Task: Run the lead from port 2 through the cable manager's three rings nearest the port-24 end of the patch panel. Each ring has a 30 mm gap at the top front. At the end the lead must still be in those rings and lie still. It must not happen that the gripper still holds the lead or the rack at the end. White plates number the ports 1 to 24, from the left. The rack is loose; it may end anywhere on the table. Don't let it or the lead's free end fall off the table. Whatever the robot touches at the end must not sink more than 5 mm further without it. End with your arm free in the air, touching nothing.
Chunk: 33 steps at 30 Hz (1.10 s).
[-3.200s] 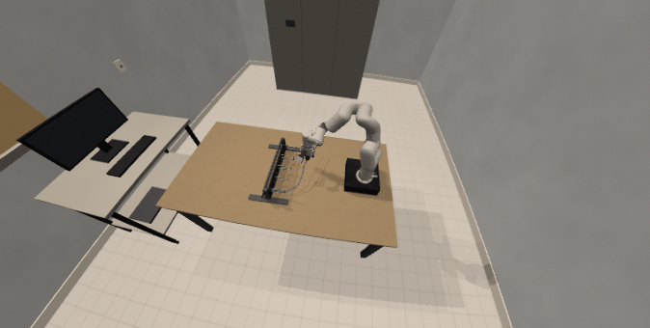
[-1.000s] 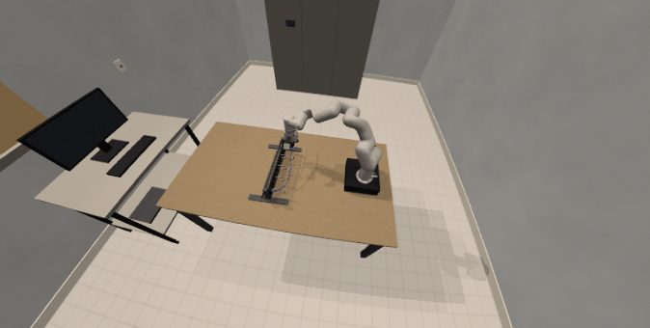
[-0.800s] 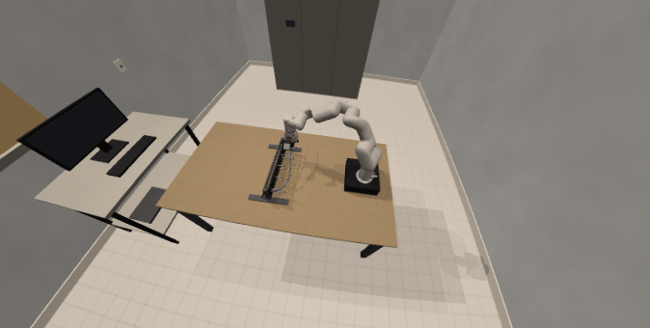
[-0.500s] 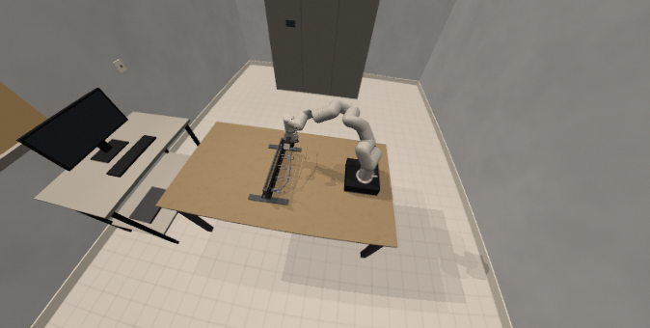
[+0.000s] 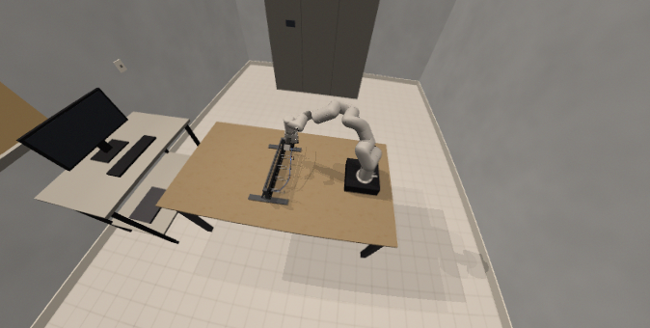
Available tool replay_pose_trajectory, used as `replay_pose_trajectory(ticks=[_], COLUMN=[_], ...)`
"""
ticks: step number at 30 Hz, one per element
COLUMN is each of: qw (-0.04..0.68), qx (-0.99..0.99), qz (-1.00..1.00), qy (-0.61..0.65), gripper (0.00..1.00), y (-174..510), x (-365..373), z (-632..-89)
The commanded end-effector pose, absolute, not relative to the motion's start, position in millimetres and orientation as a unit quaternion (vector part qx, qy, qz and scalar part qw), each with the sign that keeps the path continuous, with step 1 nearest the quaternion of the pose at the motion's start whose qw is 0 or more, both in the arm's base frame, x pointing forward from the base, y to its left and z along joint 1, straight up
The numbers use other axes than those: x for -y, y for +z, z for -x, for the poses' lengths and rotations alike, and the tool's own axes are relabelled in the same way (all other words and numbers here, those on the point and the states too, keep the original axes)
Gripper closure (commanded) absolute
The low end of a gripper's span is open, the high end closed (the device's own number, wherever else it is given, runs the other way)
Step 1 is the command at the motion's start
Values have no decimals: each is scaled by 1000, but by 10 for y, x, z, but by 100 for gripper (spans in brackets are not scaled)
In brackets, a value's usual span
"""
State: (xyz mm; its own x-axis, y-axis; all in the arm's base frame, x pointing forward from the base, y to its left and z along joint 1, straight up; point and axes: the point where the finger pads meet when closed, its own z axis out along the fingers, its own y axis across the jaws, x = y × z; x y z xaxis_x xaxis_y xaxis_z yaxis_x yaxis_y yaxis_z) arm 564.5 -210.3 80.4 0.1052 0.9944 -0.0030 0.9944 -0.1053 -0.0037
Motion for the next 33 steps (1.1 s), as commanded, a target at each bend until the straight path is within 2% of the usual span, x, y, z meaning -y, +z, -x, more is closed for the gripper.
replay_pose_trajectory(ticks=[1,33], qw=[-1,-1], qx=[670,670], qz=[743,743], qy=[1,1], gripper=[100,100], y=[757,218], x=[2091,2092], z=[-5660,-5659])
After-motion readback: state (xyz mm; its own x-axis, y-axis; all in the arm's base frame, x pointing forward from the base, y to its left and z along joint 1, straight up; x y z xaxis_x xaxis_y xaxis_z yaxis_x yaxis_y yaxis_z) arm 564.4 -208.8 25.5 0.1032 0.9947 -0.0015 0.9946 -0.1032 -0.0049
